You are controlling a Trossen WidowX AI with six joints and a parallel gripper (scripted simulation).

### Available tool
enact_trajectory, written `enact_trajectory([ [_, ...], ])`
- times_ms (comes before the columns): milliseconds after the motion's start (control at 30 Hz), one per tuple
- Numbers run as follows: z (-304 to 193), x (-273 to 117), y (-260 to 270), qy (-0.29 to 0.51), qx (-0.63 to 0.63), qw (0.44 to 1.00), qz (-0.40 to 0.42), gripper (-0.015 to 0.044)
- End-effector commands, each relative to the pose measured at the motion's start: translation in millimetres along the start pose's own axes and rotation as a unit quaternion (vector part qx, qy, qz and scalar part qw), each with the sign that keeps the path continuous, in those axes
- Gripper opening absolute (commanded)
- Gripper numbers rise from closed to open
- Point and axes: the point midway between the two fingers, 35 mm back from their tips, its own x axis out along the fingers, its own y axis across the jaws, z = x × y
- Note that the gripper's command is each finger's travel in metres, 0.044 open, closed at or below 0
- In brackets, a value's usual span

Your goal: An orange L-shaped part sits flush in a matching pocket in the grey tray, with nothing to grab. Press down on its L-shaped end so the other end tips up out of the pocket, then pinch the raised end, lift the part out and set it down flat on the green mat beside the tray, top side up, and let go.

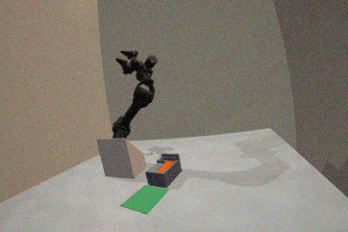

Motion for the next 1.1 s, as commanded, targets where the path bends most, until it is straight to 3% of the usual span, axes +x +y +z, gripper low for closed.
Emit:
enact_trajectory([
  [0, 3, 1, 2, -0.002, 0.009, 1.000, 0.005, 0.0374],
  [133, 32, 7, 14, -0.036, 0.089, 0.995, 0.032, 0.0269],
  [267, 95, 9, 33, -0.112, 0.248, 0.957, 0.099, 0.0180],
  [367, 156, -5, 44, -0.169, 0.380, 0.893, 0.172, 0.0180],
  [567, 232, -52, 54, -0.214, 0.509, 0.769, 0.322, 0.0180],
  [667, 271, -92, 52, -0.226, 0.581, 0.665, 0.411, 0.0180],
  [900, 310, -179, 46, -0.226, 0.605, 0.490, 0.586, 0.0180],
  [1067, 324, -267, 22, -0.181, 0.590, 0.318, 0.720, 0.0180],
])
